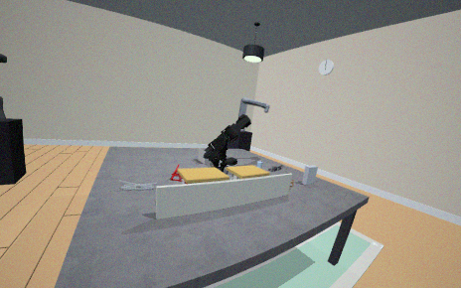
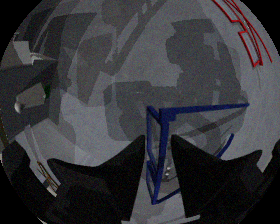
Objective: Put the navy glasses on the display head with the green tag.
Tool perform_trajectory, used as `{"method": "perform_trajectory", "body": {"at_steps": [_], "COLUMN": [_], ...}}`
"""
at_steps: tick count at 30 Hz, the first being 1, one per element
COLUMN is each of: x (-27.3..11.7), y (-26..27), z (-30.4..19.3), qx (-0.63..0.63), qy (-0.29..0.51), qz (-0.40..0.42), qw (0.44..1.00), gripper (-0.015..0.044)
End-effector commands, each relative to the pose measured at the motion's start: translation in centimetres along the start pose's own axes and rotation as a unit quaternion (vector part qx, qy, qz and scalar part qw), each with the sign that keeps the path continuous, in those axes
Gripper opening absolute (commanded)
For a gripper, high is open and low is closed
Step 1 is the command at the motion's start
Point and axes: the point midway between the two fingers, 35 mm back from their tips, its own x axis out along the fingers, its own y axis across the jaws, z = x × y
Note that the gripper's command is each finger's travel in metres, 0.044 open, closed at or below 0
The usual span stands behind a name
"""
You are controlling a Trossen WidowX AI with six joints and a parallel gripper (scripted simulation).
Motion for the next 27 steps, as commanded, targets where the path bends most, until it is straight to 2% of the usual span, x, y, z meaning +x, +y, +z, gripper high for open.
{"method": "perform_trajectory", "body": {"at_steps": [1,11,19,27], "x": [0.0,0.0,-0.3,-3.9], "y": [0.0,0.0,0.1,0.3], "z": [0.0,0.0,0.0,0.4], "qx": [-0.001,-0.001,0.000,0.000], "qy": [0.000,0.000,0.000,-0.002], "qz": [0.000,0.000,0.000,-0.001], "qw": [1.000,1.000,1.000,1.000], "gripper": [0.0067,0.0001,0.0000,0.0000]}}
